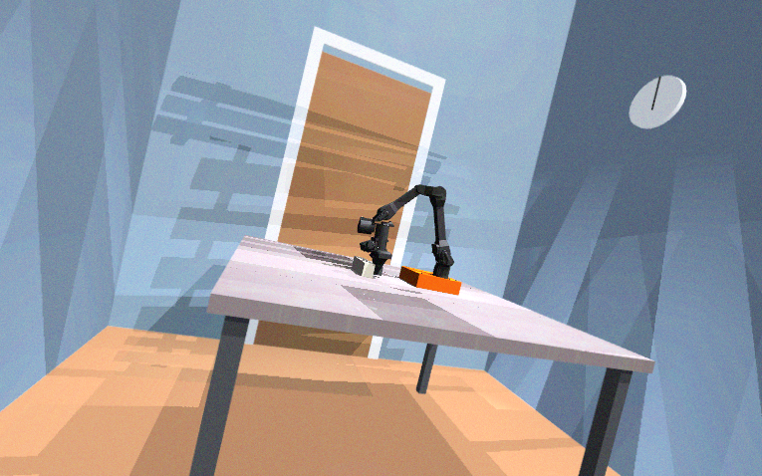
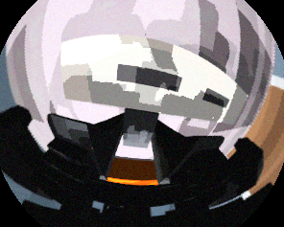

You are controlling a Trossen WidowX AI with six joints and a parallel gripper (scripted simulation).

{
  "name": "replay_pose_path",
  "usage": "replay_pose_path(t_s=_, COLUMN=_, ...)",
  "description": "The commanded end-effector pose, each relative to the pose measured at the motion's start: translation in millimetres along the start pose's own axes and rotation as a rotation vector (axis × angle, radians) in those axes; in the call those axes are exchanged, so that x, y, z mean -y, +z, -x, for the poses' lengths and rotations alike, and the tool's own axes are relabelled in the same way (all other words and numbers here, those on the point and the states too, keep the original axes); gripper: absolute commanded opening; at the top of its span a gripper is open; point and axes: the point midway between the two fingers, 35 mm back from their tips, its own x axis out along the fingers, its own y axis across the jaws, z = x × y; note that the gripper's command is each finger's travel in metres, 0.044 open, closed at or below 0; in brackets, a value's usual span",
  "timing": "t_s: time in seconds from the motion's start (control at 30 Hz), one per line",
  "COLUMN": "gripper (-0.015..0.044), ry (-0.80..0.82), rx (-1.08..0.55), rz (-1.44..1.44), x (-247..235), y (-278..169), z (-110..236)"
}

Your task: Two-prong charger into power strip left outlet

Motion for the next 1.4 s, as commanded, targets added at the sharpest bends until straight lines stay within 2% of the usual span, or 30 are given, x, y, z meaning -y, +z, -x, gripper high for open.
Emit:
replay_pose_path(t_s=0.0, gripper=0.0000, ry=0.004, rx=0.027, rz=0.000, x=-0.9, y=11.9, z=1.6)
replay_pose_path(t_s=1.37, gripper=0.0000, ry=0.004, rx=0.027, rz=0.000, x=-0.9, y=16.3, z=0.3)
